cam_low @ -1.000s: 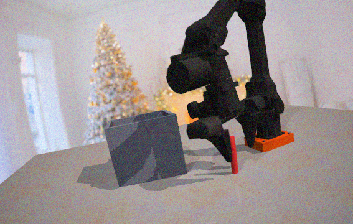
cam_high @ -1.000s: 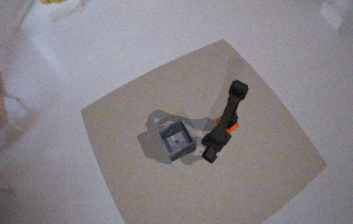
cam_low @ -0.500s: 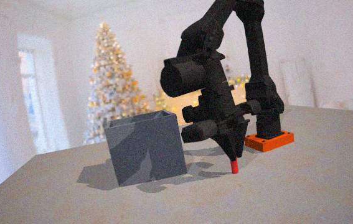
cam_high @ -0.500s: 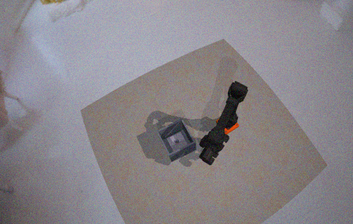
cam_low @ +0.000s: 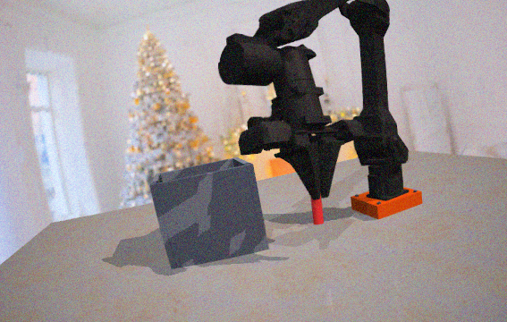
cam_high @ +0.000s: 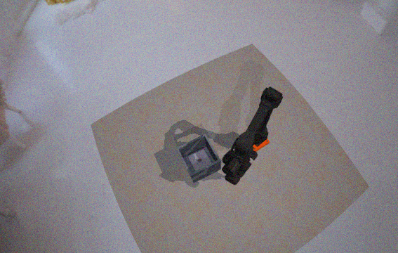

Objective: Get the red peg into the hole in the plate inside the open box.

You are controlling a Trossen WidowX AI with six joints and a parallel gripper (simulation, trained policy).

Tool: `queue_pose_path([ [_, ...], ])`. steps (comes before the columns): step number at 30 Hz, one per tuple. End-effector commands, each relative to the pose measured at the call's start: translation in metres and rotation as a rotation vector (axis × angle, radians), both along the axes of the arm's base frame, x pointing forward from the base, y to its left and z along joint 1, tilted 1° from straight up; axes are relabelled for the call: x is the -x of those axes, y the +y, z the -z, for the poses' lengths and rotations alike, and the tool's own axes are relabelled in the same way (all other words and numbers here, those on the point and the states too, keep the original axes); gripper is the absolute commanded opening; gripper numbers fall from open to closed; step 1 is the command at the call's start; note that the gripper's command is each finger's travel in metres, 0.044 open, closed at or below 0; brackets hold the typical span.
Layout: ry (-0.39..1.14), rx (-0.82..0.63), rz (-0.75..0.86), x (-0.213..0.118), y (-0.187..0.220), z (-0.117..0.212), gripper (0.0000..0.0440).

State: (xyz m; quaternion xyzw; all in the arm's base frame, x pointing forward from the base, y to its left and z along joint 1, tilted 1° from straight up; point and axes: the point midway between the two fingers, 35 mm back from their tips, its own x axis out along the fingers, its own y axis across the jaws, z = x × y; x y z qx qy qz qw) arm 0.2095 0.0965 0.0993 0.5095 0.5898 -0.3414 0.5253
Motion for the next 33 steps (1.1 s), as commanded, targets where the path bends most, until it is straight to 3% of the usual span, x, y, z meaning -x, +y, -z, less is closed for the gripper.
queue_pose_path([
  [1,-0.049,-0.014,-0.003,-0.006,-0.003,-0.018,0.0],
  [18,-0.232,0.069,0.021,-0.026,-0.053,-0.093,0.0],
  [33,-0.204,0.17,0.081,-0.037,-0.106,-0.102,0.0],
])
